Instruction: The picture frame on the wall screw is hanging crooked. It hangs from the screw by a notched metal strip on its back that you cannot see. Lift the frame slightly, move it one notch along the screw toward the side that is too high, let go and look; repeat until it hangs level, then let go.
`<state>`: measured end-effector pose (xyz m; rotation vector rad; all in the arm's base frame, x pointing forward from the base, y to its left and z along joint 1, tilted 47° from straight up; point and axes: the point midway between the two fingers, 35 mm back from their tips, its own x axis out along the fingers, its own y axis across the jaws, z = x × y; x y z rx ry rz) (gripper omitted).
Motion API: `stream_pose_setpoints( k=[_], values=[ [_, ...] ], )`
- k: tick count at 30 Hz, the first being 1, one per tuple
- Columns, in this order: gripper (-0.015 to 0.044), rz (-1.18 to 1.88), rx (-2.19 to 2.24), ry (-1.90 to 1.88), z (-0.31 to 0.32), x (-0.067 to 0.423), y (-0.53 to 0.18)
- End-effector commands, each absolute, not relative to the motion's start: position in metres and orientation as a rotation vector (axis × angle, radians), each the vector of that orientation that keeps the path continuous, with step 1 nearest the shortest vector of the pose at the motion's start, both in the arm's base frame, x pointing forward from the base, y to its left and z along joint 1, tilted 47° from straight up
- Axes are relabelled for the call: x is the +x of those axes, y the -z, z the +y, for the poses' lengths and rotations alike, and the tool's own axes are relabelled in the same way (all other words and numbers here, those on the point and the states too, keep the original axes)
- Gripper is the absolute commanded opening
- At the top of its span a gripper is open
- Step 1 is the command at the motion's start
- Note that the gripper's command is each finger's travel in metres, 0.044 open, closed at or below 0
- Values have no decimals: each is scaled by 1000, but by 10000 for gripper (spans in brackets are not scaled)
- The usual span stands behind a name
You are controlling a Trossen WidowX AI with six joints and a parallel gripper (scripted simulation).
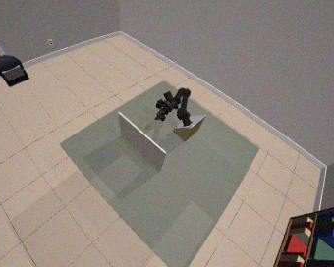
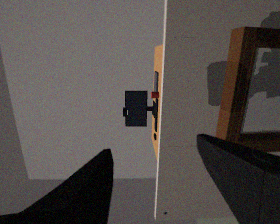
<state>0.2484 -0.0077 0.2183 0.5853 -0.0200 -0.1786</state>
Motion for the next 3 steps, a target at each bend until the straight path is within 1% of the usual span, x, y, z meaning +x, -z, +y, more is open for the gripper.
stream_pose_setpoints(
  k=[1,3],
  values=[
    [260,-24,590,180,-8,248,-220],
    [260,-24,590,180,-8,248,-220]
  ],
)
